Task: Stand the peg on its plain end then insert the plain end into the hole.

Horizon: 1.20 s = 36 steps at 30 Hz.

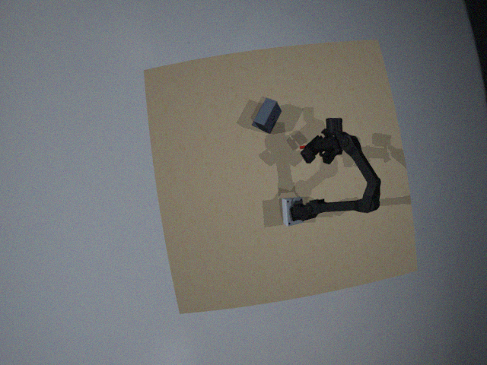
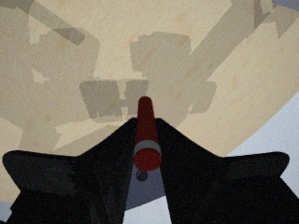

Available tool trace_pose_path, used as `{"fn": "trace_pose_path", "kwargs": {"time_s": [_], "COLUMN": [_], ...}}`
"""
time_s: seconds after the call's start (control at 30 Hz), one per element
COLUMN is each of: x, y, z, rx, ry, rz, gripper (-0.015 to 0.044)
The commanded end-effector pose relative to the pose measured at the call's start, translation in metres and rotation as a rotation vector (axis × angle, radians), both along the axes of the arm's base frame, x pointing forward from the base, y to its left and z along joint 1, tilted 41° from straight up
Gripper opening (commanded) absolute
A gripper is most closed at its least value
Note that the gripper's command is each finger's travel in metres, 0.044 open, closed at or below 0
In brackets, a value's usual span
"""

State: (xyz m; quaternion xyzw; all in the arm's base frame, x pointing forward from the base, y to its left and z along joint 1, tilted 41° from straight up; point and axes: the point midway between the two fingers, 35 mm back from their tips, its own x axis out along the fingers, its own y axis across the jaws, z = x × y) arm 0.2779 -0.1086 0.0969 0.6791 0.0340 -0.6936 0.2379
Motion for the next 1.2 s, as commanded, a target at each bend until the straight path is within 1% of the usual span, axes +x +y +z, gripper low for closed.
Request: {"fn": "trace_pose_path", "kwargs": {"time_s": [0.0,1.17], "x": [0.005,0.045], "y": [0.001,0.002], "z": [-0.006,-0.022], "rx": [0.039,0.292], "ry": [-0.023,-0.287], "rz": [0.003,0.048], "gripper": [0.0,0.0]}}
